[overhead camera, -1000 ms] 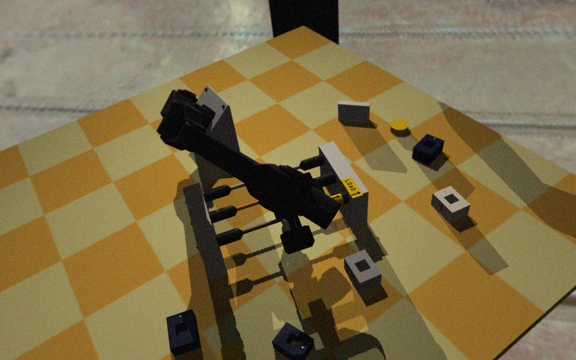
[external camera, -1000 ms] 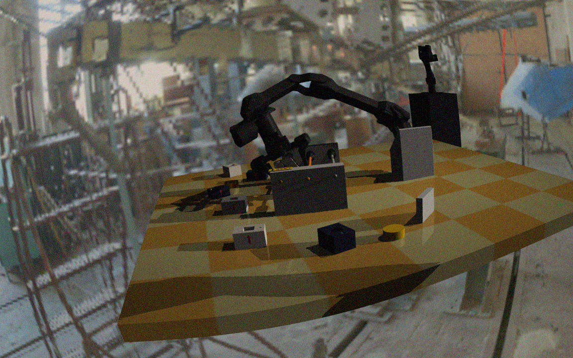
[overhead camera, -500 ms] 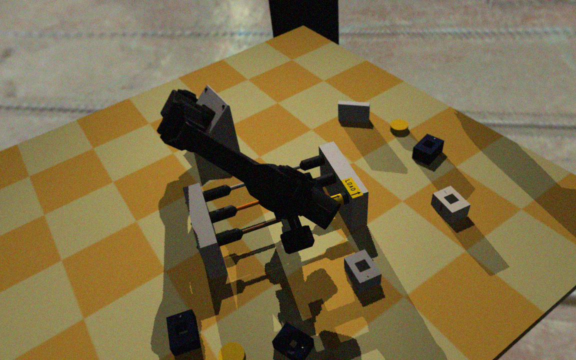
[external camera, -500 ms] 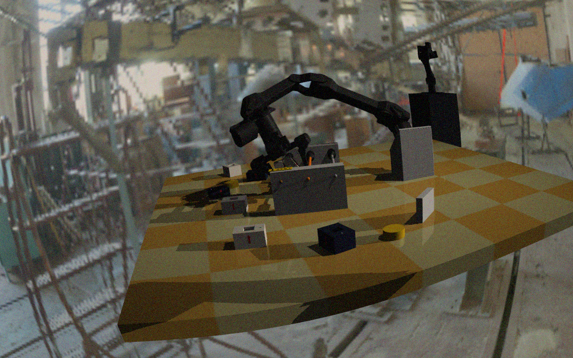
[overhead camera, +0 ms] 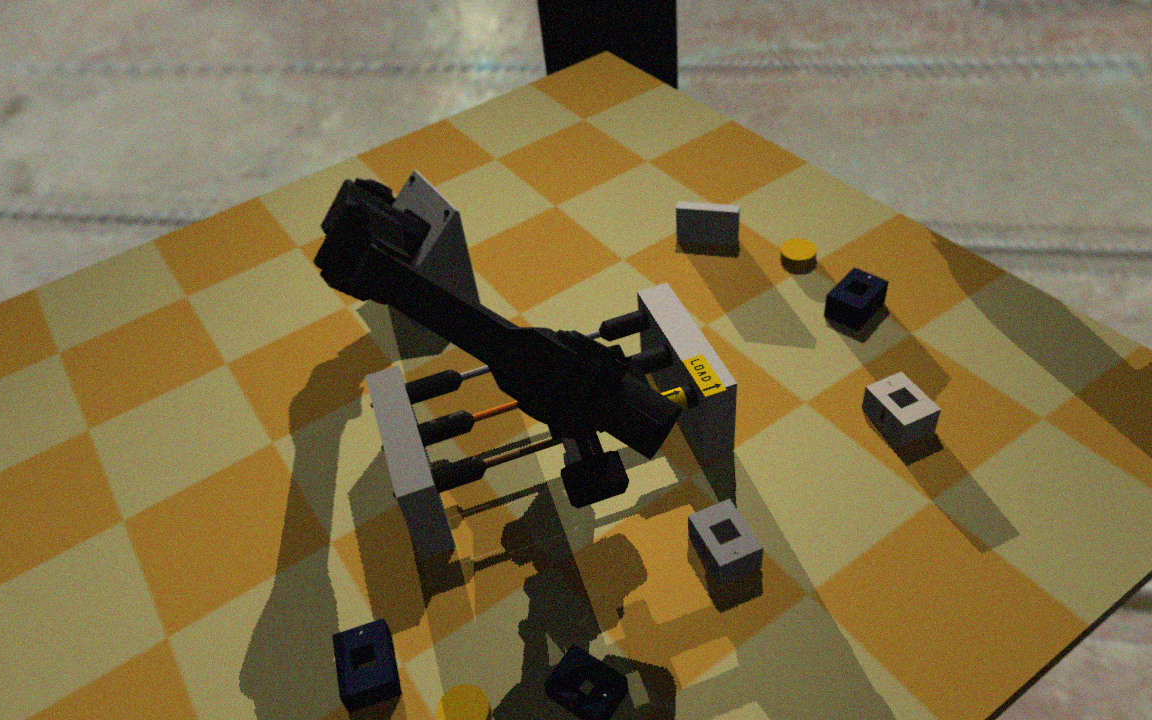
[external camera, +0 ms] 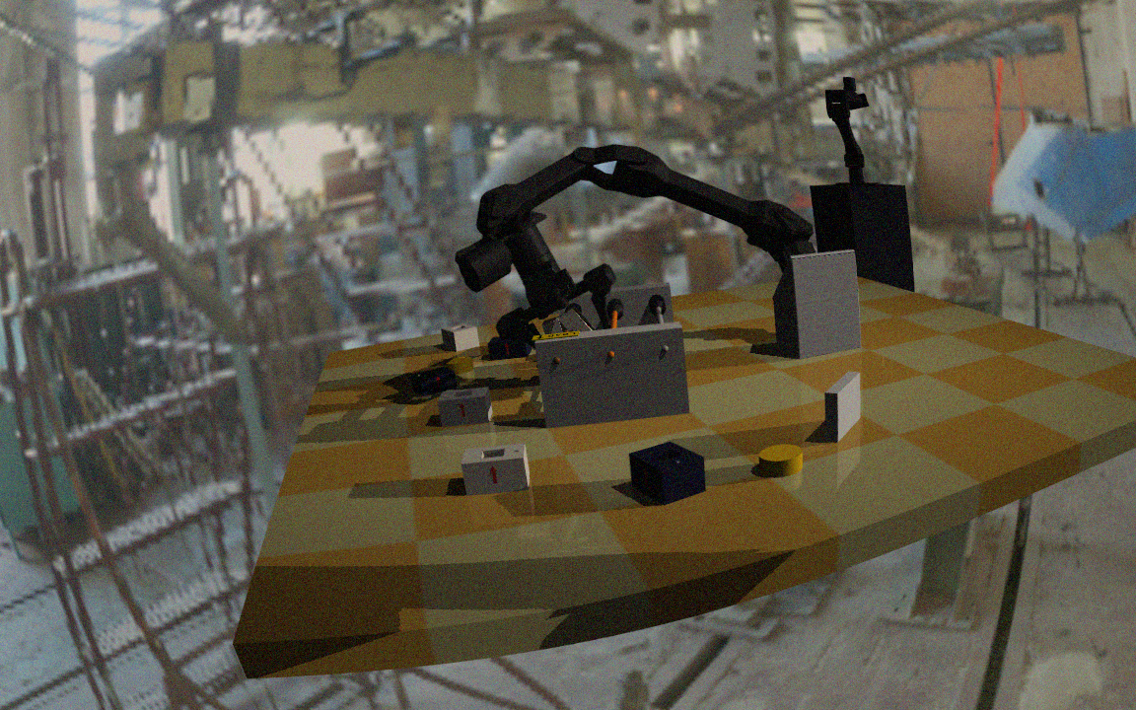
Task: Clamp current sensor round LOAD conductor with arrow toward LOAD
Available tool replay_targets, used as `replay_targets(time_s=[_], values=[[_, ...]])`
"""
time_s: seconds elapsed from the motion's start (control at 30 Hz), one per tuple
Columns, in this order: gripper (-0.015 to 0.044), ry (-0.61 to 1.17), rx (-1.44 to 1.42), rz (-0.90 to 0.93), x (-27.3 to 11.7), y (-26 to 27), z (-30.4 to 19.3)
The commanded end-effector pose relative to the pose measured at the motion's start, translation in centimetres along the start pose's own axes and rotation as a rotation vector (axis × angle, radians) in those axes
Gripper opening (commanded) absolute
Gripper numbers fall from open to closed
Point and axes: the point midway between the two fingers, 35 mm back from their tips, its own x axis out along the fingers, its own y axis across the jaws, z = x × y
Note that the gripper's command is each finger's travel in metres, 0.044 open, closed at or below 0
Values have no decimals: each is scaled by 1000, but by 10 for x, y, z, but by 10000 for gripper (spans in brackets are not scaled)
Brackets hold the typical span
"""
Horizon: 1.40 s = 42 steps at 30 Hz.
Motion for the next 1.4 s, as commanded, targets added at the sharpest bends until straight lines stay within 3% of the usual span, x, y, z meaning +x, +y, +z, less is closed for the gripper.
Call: replay_targets(time_s=[0.0,0.8,1.37], values=[[440,-1,-15,16,-3,6,2],[440,-1,-15,16,-3,6,2],[325,0,0,0,0,0,0]])
